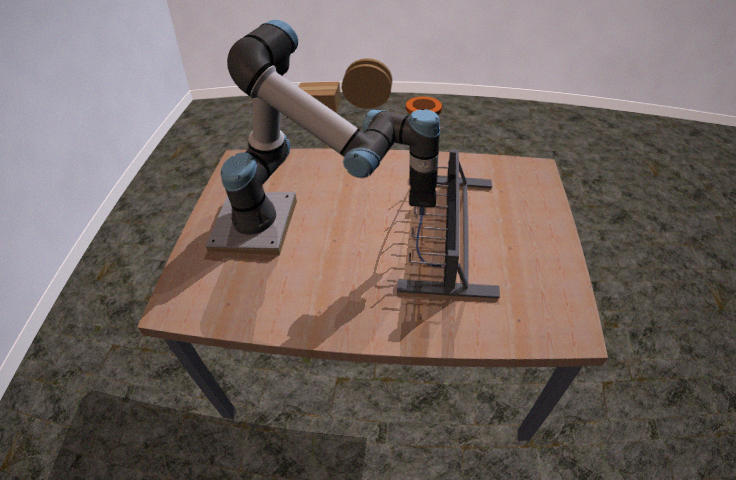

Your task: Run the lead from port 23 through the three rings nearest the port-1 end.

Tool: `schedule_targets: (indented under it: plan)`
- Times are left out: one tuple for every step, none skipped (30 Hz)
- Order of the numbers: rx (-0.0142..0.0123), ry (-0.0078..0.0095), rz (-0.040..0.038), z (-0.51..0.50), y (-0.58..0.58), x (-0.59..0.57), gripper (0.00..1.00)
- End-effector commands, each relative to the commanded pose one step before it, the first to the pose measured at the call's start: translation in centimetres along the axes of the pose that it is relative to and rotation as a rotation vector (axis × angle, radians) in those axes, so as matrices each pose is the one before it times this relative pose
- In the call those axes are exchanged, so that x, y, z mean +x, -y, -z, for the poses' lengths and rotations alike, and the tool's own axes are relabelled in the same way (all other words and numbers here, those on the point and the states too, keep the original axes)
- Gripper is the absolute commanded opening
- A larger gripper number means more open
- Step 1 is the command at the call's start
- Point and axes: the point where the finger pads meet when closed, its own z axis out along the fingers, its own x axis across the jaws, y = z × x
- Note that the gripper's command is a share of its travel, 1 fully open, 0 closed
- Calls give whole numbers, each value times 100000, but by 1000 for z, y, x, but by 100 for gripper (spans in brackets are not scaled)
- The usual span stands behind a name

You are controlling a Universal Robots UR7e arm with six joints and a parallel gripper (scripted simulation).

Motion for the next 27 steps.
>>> schedule_targets:
  plan:
    - [-79,-291,-9,99,-24,74,0]
    - [0,0,0,0,0,0,0]
    - [0,0,0,0,0,0,0]
    - [0,0,0,0,0,0,0]
    - [0,0,0,0,0,0,0]
    - [0,0,0,0,0,0,0]
    - [0,0,0,0,0,0,0]
    - [0,0,0,0,0,0,0]
    - [0,0,0,0,0,0,0]
    - [0,0,0,0,0,0,0]
    - [0,0,0,0,0,0,0]
    - [0,0,0,0,0,0,0]
    - [0,0,0,0,0,0,0]
    - [0,0,0,0,0,0,0]
    - [0,0,0,0,0,0,0]
    - [0,0,0,0,0,0,0]
    - [0,0,-11,0,1,-1,0]
    - [0,0,-67,0,9,-8,0]
    - [0,1,-156,0,21,-19,0]
    - [0,1,-258,1,35,-31,0]
    - [0,1,-355,1,48,-43,0]
    - [0,2,-433,1,59,-52,0]
    - [1,2,-484,1,65,-59,0]
    - [0,1,-306,1,96,-88,0]
    - [0,0,0,2,136,-125,0]
    - [0,0,0,1,122,-112,0]
    - [0,0,0,2,101,-92,0]
